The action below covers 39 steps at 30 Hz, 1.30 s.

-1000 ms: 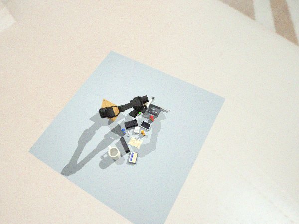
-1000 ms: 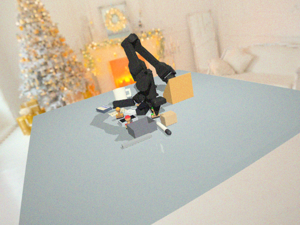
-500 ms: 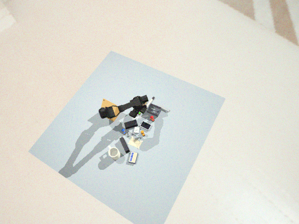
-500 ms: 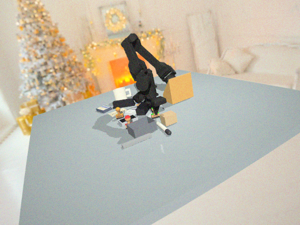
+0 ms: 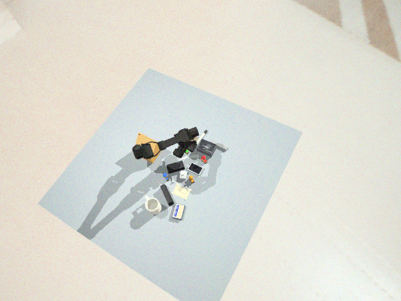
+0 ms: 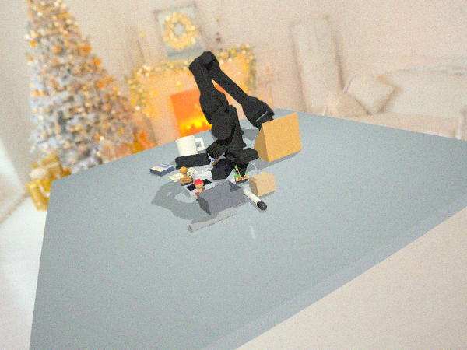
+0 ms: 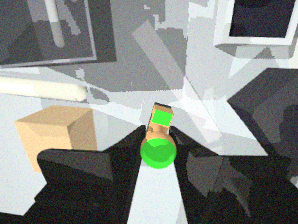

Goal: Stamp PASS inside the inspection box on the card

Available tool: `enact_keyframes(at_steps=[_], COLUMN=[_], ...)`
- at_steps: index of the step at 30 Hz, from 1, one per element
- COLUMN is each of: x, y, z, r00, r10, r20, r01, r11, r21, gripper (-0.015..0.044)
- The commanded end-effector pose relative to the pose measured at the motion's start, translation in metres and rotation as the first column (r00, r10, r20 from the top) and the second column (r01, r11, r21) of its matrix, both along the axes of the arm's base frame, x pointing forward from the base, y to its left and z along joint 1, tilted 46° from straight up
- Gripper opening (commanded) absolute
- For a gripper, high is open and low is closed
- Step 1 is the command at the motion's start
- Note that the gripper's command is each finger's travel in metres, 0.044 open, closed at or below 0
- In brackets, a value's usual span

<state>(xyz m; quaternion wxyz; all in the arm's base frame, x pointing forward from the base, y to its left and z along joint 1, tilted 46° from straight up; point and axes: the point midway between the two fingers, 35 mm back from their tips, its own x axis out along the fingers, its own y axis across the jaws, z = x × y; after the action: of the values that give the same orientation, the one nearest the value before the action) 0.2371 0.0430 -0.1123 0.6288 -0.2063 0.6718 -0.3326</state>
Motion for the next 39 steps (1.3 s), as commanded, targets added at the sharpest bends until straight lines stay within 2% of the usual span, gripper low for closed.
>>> enact_keyframes(at_steps=[1, 39], x=[0.002, 0.004], y=[0.003, 0.016], z=[0.001, 0.013], r00=[1.0, 1.0], r10=[-0.004, -0.003], r20=[0.004, 0.005], r01=[0.004, 0.003], r11=[1.0, 1.0], r21=[0.006, 0.01], gripper=[0.0, 0.0])
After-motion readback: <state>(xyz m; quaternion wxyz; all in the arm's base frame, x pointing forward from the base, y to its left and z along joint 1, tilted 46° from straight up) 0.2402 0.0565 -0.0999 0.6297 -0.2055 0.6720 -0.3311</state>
